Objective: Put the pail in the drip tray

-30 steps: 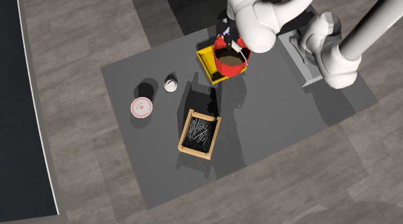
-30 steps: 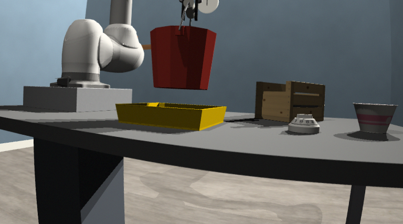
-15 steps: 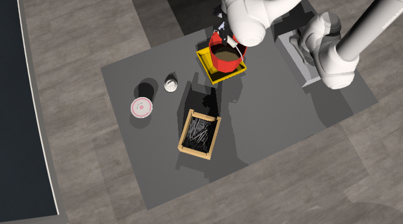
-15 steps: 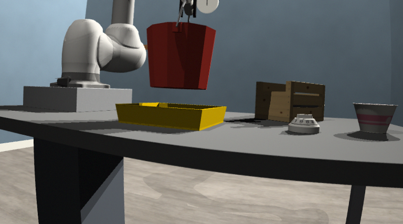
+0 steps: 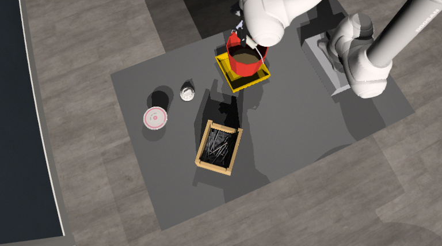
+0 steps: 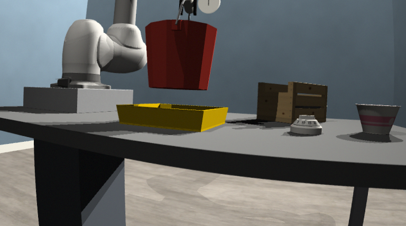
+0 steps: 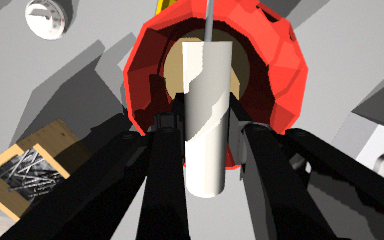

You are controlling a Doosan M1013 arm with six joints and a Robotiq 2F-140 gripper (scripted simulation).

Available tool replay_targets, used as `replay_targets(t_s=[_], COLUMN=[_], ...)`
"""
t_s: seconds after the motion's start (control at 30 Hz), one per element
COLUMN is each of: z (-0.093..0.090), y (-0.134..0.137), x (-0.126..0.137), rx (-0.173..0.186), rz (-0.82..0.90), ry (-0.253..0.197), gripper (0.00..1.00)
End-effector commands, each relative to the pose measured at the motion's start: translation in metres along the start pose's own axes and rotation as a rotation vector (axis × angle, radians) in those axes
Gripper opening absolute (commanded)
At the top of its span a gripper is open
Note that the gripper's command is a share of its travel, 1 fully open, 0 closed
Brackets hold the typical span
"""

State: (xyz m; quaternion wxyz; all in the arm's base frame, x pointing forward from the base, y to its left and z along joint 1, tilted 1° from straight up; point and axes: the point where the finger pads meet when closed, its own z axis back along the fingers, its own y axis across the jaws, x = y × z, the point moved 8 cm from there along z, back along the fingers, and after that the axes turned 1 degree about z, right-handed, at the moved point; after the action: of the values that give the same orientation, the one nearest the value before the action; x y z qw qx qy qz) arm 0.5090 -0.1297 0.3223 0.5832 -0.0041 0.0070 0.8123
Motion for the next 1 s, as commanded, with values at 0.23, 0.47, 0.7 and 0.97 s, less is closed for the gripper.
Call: replay_targets(t_s=[0.23,0.47,0.7,0.97], z=[0.0007,0.0007,0.0007,0.0007], y=[0.0006,0.0009,0.0011,0.0011], x=[-0.0082,-0.0116,-0.0127,-0.0132], rx=[-0.001,-0.001,-0.001,-0.001], rz=[0.000,0.000,0.000,0.000], ry=[0.000,0.000,0.000,0.000], gripper=[0.10,0.10,0.10,0.10])
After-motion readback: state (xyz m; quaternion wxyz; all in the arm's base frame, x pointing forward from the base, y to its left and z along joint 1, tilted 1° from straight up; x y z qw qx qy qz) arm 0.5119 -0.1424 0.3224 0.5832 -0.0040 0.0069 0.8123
